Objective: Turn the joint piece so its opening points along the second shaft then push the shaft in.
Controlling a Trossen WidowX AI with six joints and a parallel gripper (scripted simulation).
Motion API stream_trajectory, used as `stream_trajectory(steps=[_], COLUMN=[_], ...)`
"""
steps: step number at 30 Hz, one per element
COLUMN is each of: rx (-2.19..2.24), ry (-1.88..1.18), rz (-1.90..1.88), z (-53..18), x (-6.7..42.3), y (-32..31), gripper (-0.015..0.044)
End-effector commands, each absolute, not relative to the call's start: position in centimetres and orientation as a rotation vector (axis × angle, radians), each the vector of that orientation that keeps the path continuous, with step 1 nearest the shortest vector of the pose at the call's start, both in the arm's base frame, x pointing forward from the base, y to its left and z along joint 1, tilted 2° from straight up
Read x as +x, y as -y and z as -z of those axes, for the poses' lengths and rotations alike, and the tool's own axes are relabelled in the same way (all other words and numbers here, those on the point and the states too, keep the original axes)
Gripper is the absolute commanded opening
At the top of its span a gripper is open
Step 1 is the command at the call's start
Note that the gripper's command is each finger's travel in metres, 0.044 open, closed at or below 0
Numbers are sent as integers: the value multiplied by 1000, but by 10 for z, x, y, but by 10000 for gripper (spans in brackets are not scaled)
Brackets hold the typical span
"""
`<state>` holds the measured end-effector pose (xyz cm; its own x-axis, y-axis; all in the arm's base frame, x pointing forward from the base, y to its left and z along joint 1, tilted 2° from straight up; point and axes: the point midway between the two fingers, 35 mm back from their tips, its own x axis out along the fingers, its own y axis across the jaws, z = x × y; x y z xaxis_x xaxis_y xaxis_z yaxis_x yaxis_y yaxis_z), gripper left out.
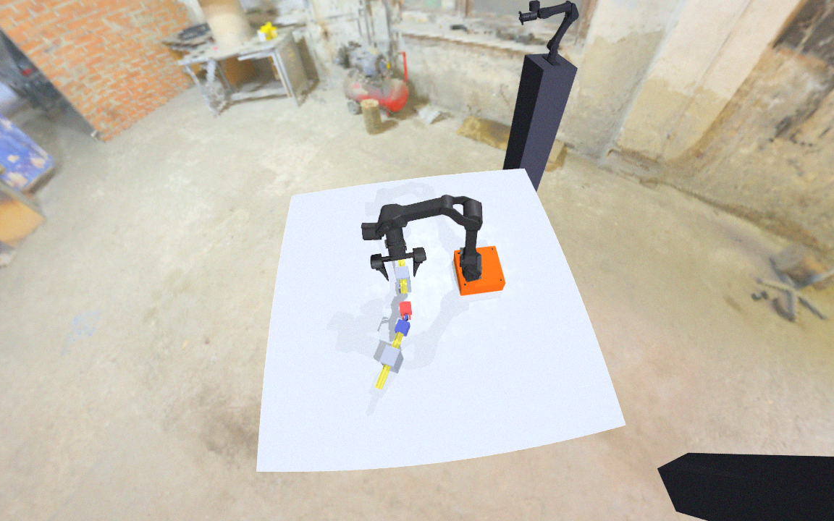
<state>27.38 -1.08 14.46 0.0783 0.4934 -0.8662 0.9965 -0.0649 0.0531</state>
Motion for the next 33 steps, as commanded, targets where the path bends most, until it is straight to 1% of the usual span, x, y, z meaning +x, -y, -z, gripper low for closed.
stream_trajectory(steps=[1,10,33], rx=[1724,1705,979], ry=[-1492,-1490,-1452], rz=[936,921,493], z=[-142,-141,-137], x=[272,273,278], y=[13,16,118], gripper=[440,440,440])
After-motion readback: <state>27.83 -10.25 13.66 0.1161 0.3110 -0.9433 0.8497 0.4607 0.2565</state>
